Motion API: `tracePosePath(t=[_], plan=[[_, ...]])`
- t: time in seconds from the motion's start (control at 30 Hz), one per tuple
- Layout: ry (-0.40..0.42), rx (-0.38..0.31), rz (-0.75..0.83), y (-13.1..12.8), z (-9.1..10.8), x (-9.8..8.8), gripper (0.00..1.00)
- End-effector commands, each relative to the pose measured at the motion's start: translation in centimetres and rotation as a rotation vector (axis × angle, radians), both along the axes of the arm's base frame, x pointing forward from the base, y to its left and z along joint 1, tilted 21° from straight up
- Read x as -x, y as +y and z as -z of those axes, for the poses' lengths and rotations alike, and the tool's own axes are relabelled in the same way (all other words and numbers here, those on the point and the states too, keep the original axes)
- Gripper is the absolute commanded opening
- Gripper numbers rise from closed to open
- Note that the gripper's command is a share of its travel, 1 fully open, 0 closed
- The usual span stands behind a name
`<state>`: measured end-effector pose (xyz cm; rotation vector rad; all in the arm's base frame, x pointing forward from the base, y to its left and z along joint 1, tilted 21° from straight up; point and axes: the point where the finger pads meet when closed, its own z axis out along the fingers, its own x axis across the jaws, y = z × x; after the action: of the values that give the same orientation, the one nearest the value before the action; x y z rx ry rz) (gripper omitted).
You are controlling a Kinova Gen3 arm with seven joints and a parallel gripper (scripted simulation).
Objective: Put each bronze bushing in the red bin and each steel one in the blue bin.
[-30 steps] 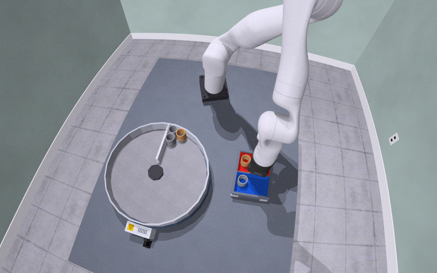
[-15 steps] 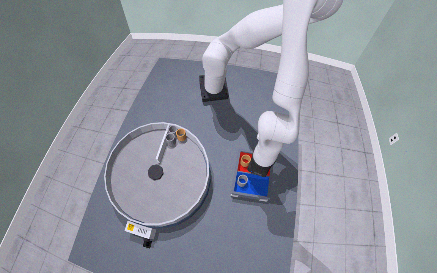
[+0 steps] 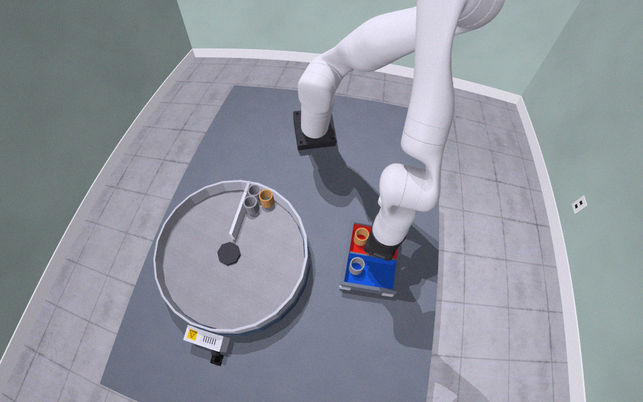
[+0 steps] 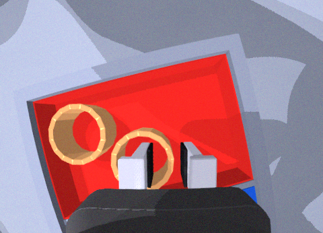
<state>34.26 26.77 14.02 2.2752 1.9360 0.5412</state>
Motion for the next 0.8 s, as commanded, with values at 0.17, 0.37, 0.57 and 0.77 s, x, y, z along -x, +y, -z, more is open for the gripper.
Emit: tracePosePath(t=[0.17, 0.37, 0.57, 0.77], plan=[[-0.001, -0.001, 0.000, 0.02, -0.05, -0.02, 0.47], [-0.001, -0.001, 0.000, -0.13, -0.28, 0.14, 0.47], [-0.001, -0.001, 0.000, -0.23, -0.43, 0.24, 0.47], [-0.001, -0.001, 0.000, -0.23, -0.43, 0.24, 0.47]])
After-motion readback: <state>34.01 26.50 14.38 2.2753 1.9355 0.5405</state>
